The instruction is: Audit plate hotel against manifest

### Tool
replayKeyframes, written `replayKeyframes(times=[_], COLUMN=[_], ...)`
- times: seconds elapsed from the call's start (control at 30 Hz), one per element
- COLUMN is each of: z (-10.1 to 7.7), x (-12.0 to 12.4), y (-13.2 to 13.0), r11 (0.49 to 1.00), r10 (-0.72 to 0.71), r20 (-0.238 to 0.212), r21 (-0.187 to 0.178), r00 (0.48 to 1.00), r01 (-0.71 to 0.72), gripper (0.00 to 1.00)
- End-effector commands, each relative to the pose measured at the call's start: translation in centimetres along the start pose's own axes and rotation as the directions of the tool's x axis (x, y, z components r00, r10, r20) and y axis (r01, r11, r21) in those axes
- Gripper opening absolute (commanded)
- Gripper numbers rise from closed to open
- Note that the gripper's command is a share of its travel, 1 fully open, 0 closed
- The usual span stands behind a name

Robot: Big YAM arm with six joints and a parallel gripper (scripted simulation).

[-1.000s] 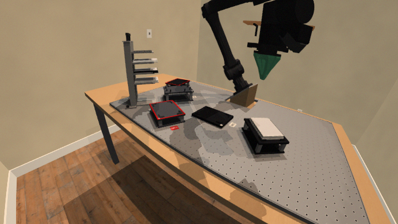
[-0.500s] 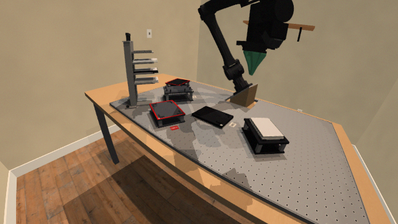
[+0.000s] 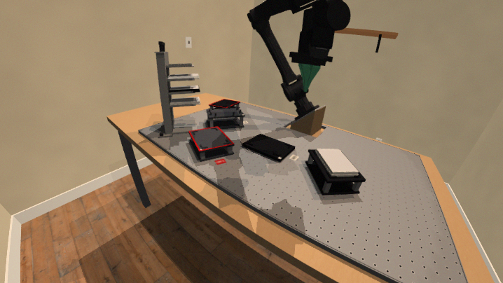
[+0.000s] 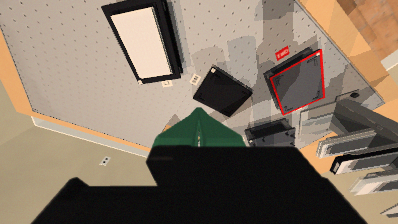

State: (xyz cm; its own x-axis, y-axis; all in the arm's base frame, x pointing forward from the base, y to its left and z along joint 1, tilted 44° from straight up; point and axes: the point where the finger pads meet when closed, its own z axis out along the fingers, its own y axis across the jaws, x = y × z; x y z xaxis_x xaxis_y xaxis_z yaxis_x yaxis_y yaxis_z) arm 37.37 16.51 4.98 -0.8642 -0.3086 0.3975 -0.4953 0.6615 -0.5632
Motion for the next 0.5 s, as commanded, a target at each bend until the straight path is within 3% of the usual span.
replayKeyframes(times=[0.0,0.47], z=[-0.5,0.2], x=[-0.1,4.0], y=[-1.4,-3.3], r11=[0.995,0.952], r10=[0.101,0.307], r20=[0.022,0.026], r21=[-0.017,-0.016], r00=[0.995,0.951], r01=[-0.101,-0.307], gripper=[0.00,0.00])
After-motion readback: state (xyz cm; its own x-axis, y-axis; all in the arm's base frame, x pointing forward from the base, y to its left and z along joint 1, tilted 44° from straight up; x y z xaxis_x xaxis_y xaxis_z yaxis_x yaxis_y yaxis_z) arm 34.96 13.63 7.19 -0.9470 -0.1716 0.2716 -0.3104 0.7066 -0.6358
